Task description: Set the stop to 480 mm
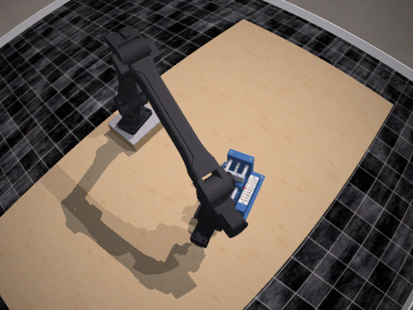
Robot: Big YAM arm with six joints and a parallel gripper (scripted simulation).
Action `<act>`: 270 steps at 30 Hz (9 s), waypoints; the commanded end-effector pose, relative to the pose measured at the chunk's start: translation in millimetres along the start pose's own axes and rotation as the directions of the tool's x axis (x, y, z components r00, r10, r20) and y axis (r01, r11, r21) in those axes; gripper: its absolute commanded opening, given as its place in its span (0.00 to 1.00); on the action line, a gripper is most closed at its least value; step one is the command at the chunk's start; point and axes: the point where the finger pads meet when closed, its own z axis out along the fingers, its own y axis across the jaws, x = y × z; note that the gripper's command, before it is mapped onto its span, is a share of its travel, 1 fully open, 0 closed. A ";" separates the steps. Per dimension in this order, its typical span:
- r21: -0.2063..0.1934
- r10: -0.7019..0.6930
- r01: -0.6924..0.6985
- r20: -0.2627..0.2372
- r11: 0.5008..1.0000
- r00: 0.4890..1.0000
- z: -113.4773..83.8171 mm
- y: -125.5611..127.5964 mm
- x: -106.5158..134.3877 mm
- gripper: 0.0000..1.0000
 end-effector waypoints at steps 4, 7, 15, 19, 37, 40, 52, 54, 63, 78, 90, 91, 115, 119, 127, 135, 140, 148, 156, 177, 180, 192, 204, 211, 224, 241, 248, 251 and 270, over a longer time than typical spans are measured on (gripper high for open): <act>-0.055 -0.001 0.003 0.026 0.998 1.000 -40.7 -10.4 -4.6 0.06; -0.054 -0.009 0.010 0.026 0.998 1.000 -41.4 -11.3 -1.1 0.06; -0.066 -0.001 0.003 0.034 0.998 0.999 -37.8 -15.6 -6.6 0.06; -0.053 -0.001 0.002 0.028 0.999 1.000 -35.4 -21.7 -5.0 0.06; -0.067 -0.001 0.004 0.037 0.998 0.999 -31.8 -9.3 -3.7 0.06; -0.069 0.000 0.003 0.038 0.998 0.999 -29.4 -1.8 -6.1 0.06; -0.071 0.000 0.003 0.039 0.998 0.999 -30.1 -1.0 -6.5 0.06; -0.071 0.000 0.003 0.039 0.998 0.999 -30.1 -1.0 -6.5 0.06; -0.062 -0.001 0.003 0.035 0.998 0.999 -31.4 -26.9 -6.9 0.06; -0.060 -0.001 0.003 0.036 0.998 0.999 -30.4 -41.3 -6.8 0.06; -0.049 -0.001 0.002 0.031 0.999 1.000 -21.8 -54.5 -5.5 0.06; -0.049 -0.001 0.002 0.031 0.999 1.000 -21.8 -54.5 -5.5 0.06; -0.035 -0.001 0.002 0.022 0.999 1.000 11.6 -58.9 -7.5 0.06; -0.035 -0.001 0.002 0.022 0.999 1.000 14.2 -59.6 -7.5 0.06; -0.030 -0.001 0.002 0.018 1.000 1.000 15.8 -61.1 -6.7 0.06; -0.035 -0.001 0.002 0.021 0.999 1.000 24.1 -60.0 -7.5 0.06; -0.035 -0.001 0.002 0.021 0.999 1.000 25.3 -60.1 -7.5 0.06; -0.035 0.002 -0.001 0.021 0.999 1.000 31.6 -56.4 -5.5 0.06; -0.035 0.006 -0.006 0.021 0.999 1.000 39.4 -52.9 -4.2 0.06; -0.064 0.004 -0.002 0.038 0.998 0.999 39.6 -23.2 -11.5 0.06; -0.069 -0.001 0.003 0.041 0.998 0.999 37.2 -14.4 -9.6 0.06; -0.076 0.001 0.003 0.042 0.997 0.999 40.9 0.9 -10.0 0.06; -0.074 -0.001 0.004 0.038 0.997 0.999 36.6 16.2 -8.1 0.06; -0.083 0.000 0.004 0.042 0.997 0.999 35.6 20.8 -9.0 0.06; -0.084 0.000 0.004 0.042 0.996 0.999 27.5 30.5 -8.5 0.06; -0.086 0.000 0.004 0.042 0.996 0.999 20.1 42.3 -8.0 0.06; -0.086 0.000 0.004 0.042 0.996 0.999 18.0 43.1 -7.9 0.06; -0.077 -0.001 0.004 0.037 0.997 0.999 15.0 41.9 -6.6 0.06; -0.089 0.000 0.004 0.043 0.996 0.999 -12.2 48.2 -5.3 0.06</act>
